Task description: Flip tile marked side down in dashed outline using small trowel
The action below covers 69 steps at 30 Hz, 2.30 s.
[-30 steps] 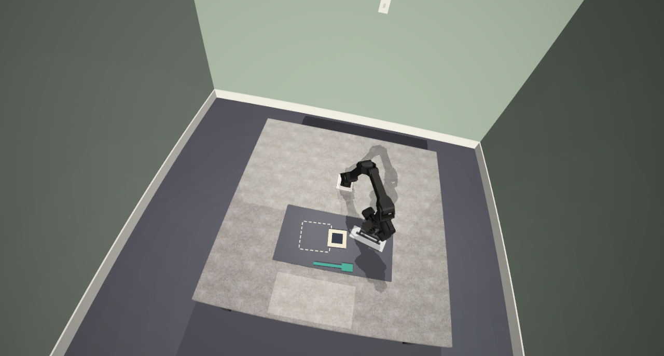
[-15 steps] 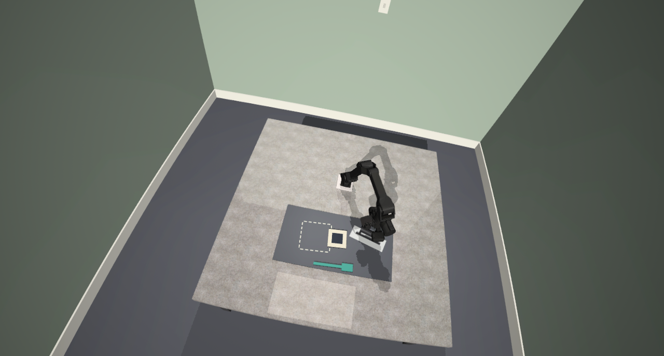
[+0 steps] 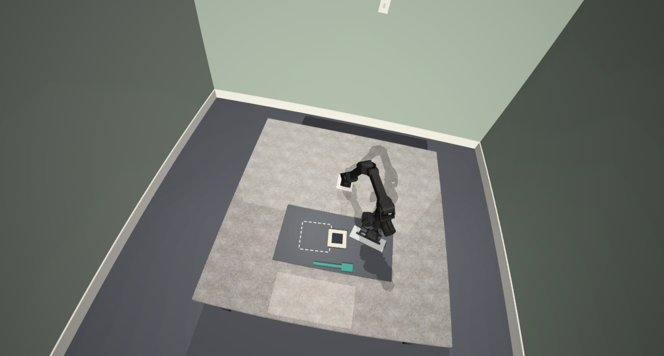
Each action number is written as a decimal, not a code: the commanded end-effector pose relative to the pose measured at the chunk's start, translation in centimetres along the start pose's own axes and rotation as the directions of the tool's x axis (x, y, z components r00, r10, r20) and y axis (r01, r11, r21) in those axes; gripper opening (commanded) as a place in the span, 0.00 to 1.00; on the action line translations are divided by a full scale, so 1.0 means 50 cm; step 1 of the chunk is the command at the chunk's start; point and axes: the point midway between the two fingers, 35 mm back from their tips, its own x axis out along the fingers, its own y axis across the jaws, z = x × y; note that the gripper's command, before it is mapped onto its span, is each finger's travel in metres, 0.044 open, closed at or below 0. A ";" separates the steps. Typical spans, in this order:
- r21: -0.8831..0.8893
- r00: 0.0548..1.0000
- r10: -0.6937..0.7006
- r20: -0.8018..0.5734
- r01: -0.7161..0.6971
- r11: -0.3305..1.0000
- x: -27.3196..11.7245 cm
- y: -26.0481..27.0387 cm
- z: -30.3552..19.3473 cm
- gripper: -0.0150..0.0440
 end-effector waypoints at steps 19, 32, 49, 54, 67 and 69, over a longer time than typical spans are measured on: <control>0.034 1.000 0.003 -0.001 -0.003 0.999 0.049 0.003 -0.002 0.71; 0.034 1.000 0.004 -0.002 -0.004 0.999 0.090 0.001 -0.001 0.71; 0.034 1.000 0.004 -0.002 -0.004 0.999 0.092 0.001 -0.001 0.47; 0.034 1.000 0.004 -0.002 -0.004 0.999 0.092 0.001 -0.001 0.47; -0.099 1.000 0.004 -0.002 -0.004 0.995 0.092 0.001 -0.001 0.47; -0.157 1.000 0.004 -0.002 -0.004 0.988 0.092 0.001 -0.001 0.47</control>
